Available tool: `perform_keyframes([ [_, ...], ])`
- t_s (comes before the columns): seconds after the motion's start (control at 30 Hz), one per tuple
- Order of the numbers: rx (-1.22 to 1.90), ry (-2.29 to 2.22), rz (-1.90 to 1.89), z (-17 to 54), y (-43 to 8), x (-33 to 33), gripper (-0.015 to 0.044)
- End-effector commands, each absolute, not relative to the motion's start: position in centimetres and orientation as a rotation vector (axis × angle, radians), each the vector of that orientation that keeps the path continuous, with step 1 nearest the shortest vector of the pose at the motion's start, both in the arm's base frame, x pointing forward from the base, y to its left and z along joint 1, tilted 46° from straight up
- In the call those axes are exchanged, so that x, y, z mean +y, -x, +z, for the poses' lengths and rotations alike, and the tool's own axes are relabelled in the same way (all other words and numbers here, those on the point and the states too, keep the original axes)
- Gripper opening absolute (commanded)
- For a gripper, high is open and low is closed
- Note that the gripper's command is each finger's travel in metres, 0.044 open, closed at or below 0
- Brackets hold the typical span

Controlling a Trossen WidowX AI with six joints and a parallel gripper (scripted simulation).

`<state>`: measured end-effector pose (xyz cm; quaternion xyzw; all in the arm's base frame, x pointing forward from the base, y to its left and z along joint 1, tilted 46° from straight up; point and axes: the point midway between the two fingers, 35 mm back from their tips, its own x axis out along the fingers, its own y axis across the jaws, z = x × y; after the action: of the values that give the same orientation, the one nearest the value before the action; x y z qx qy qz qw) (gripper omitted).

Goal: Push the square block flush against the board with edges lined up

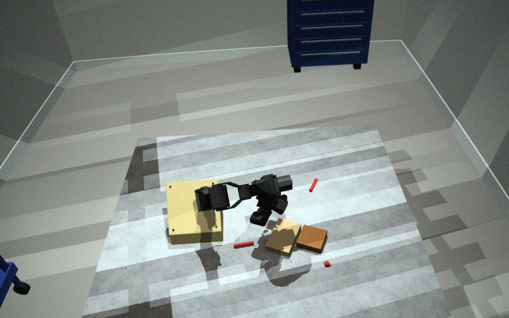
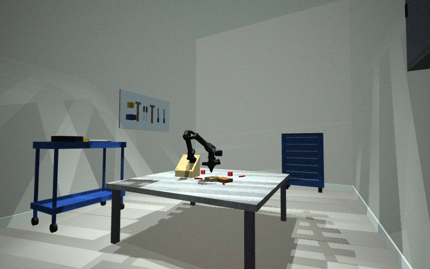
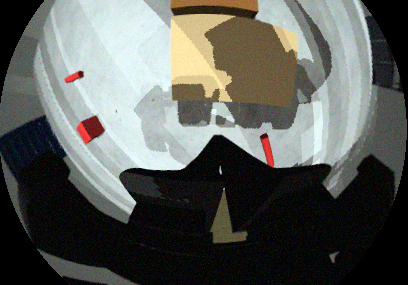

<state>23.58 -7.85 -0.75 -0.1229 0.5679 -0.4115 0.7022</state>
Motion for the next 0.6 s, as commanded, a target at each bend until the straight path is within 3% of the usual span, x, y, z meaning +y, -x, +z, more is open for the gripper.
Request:
perform_keyframes([
  [0.0,1.265,0.274,-0.918,-1.1,-24.1,-7.8,0.0],
  [0.17,1.263,0.278,-0.921,-4.5,-24.0,-11.5,0.0],
  [0.57,1.263,0.278,-0.921,-4.4,-24.8,-11.9,0.0],
])
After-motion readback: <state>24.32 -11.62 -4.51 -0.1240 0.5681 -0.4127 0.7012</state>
